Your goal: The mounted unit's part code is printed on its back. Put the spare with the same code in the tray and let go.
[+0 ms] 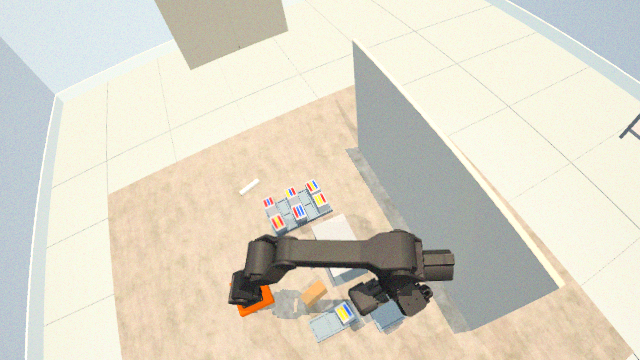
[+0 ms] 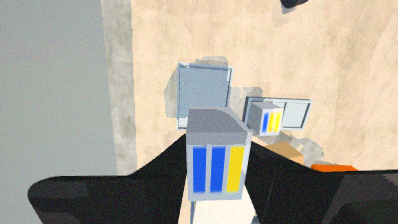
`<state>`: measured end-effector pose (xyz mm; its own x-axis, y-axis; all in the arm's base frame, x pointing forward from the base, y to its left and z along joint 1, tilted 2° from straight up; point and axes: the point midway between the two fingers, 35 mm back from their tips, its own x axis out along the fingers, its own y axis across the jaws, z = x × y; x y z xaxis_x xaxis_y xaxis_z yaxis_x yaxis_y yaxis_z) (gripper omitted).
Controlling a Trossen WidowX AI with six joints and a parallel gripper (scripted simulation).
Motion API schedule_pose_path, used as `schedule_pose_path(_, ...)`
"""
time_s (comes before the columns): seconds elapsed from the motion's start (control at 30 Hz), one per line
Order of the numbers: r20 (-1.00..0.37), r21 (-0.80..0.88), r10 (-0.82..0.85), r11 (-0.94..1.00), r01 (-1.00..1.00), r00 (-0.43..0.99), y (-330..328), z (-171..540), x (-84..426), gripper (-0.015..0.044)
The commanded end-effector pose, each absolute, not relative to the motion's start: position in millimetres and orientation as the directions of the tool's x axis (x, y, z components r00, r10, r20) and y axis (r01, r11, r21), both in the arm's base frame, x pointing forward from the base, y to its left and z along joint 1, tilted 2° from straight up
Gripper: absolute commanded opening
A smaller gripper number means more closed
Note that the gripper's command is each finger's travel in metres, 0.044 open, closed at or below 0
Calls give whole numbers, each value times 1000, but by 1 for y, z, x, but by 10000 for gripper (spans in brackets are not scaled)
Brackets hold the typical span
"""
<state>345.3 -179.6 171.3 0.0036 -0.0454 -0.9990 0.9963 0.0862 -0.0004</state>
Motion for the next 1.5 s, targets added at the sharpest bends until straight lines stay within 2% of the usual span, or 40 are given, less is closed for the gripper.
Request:
schedule_pose_path(0.0, -999, 0, -42, 84, 997, 4, -180, 168, 346, 0)
schedule_pose_path(1.47, -999, 0, -42, 84, 997, 4, -183, 138, 350, 0)
